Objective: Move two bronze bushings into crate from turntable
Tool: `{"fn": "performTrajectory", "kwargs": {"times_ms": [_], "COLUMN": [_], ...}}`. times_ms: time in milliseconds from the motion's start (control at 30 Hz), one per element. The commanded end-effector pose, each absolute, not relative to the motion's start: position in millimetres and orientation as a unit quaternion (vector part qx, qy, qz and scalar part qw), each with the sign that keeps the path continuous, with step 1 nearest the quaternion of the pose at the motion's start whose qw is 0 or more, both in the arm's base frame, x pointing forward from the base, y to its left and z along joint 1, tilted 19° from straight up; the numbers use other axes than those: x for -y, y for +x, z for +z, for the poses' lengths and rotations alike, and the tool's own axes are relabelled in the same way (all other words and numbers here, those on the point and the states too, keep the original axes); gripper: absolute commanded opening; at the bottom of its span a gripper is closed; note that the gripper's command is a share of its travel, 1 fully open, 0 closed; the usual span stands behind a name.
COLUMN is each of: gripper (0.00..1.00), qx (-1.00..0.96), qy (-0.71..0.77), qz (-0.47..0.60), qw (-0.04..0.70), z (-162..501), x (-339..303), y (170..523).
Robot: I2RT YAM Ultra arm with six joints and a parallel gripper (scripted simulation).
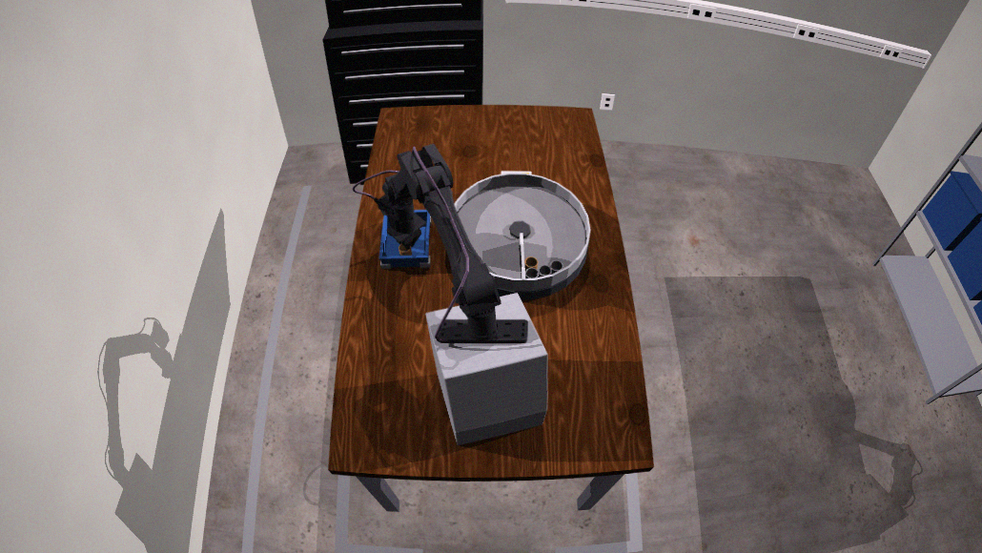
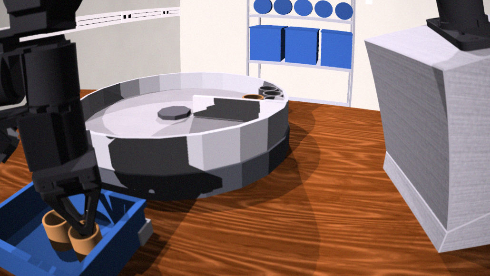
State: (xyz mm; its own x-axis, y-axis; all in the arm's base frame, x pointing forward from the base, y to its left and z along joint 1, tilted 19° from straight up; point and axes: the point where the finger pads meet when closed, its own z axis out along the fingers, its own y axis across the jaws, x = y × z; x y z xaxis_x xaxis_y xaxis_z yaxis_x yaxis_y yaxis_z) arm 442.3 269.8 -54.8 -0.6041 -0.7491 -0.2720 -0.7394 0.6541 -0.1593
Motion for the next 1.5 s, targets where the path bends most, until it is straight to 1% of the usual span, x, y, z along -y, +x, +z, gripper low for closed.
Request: {"fn": "performTrajectory", "kwargs": {"times_ms": [0, 133, 267, 933, 1133, 1467], "gripper": [0.16, 0.16, 0.16, 0.16, 0.16, 0.16], "qx": [-0.890, -0.891, -0.893, -0.894, -0.894, -0.894], "qy": [-0.416, -0.416, -0.419, -0.417, -0.414, -0.414], "qz": [-0.014, -0.015, -0.018, -0.017, -0.016, -0.015], "qw": [0.185, 0.181, 0.162, 0.162, 0.171, 0.173], "z": [-30, -30, -37, 31, 47, 47], "x": [-275, -273, -267, -262, -262, -262], "y": [455, 452, 438, 413, 416, 417]}}
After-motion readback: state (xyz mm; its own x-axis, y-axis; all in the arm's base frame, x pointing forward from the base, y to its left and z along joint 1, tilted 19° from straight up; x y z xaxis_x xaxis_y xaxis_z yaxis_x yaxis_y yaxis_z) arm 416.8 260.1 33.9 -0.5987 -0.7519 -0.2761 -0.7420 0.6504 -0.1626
